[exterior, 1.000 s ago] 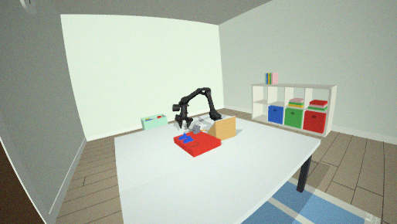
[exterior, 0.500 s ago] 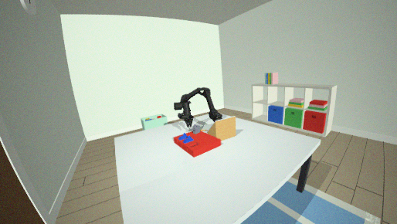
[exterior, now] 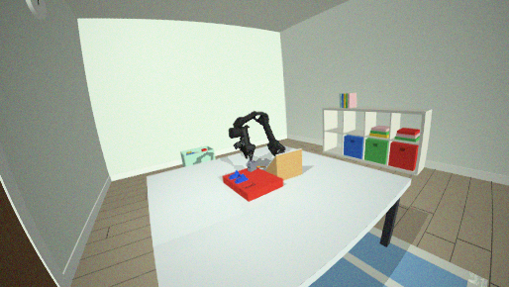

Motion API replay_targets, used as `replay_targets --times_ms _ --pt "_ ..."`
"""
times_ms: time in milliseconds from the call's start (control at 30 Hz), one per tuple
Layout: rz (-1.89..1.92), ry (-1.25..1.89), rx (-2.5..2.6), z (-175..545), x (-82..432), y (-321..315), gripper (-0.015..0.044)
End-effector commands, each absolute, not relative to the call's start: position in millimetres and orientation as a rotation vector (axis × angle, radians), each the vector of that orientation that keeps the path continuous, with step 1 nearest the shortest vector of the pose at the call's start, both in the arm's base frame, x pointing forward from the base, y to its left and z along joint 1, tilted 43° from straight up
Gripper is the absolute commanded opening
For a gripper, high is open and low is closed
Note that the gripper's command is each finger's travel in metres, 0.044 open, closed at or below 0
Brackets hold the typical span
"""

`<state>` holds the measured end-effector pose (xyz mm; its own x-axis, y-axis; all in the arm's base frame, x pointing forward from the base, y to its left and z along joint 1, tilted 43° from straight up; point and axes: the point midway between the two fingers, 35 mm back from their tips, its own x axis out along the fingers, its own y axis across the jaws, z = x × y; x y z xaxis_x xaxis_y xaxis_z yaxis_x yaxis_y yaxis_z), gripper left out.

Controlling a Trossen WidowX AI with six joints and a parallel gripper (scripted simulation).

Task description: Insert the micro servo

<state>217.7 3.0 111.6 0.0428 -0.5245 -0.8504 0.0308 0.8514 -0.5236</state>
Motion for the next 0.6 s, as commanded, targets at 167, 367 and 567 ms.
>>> replay_targets --times_ms 167,367,567 --pt "-0.331 1.537 -0.718 113 199 16 0.0440" --pt "-0.260 1.553 -0.906 117 189 24 0.0440" --pt "-0.258 1.554 -0.912 117 189 24 0.0440"
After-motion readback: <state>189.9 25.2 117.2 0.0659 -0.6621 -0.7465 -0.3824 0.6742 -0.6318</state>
